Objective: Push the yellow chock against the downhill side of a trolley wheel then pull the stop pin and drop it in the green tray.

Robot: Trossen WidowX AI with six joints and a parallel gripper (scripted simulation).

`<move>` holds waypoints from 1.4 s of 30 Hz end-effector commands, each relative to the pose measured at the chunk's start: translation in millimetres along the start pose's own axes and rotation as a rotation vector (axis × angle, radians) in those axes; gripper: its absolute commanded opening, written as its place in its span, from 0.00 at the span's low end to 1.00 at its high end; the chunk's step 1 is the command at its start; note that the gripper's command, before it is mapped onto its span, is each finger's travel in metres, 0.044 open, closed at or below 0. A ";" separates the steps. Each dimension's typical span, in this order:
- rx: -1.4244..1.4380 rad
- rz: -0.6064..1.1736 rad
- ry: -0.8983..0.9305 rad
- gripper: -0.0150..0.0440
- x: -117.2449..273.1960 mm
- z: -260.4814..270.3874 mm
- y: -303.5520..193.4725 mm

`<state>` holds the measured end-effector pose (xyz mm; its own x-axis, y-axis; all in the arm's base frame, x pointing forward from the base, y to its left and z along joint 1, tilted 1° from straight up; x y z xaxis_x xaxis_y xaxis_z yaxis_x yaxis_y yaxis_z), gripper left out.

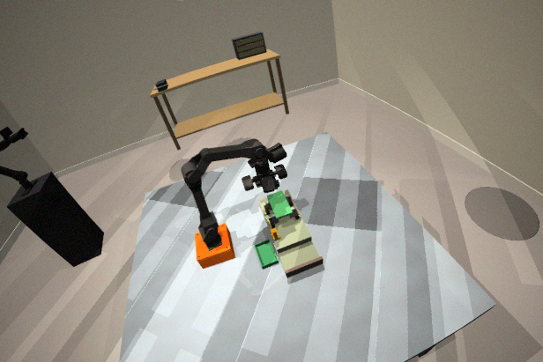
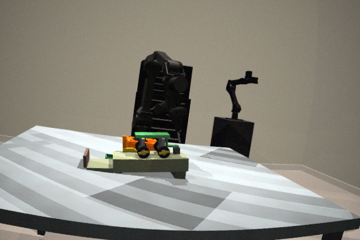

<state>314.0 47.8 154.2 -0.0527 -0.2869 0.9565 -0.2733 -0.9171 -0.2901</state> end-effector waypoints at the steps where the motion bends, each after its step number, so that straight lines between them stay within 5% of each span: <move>1: -0.003 0.007 0.005 0.25 0.1 0.1 -7.9; 42: -0.005 0.007 -0.001 0.25 -3.7 -83.2 -7.4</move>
<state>239.4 81.1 155.0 -0.0505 -0.2972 0.9535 -0.2718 -0.9146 -0.2995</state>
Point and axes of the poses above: the point midway between the two fingers, 35 mm back from their tips, its own x axis back along the fingers, its own z axis across the jaws, y = z × x, the point moved 2 cm from there along x, back along the fingers, and after that the axes turned 7 degrees about -x, right-handed, at the moved point
